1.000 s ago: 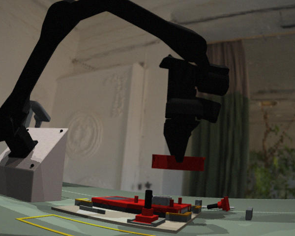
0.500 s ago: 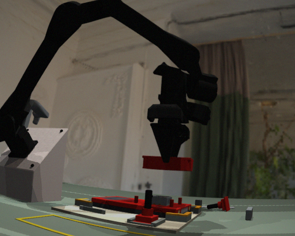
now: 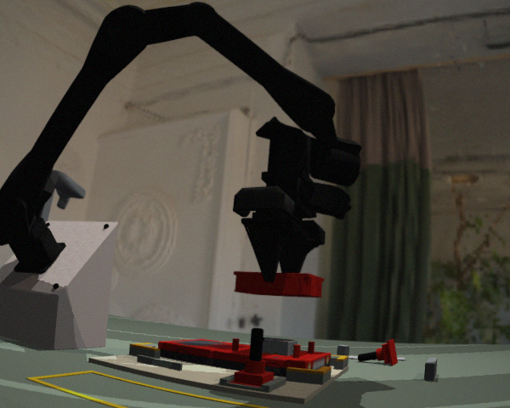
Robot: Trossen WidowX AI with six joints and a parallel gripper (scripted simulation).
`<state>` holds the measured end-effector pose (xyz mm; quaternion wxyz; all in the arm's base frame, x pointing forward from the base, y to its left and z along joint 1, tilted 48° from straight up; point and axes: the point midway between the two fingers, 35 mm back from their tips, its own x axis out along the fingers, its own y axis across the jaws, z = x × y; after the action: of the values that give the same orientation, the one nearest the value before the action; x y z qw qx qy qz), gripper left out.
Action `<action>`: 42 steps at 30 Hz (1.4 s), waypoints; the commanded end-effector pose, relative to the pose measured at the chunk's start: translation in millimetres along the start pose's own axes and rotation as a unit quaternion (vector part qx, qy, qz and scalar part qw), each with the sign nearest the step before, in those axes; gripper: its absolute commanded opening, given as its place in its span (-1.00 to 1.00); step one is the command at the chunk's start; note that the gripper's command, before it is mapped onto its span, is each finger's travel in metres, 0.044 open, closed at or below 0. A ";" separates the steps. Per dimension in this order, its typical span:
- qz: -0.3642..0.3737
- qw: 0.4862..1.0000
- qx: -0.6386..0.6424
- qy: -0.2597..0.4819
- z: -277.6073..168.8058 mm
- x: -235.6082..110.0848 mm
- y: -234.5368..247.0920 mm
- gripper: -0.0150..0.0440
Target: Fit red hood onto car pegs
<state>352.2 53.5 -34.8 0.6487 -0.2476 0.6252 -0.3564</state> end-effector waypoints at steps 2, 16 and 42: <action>0.000 1.000 0.008 0.002 -0.8 4.6 0.7 -0.49; -0.001 1.000 0.009 0.002 -2.6 51.3 4.0 -0.49; -0.001 1.000 0.009 0.002 -2.5 56.5 4.3 -0.49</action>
<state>348.4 14.7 -72.9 0.6499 -0.2394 0.6229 -0.3638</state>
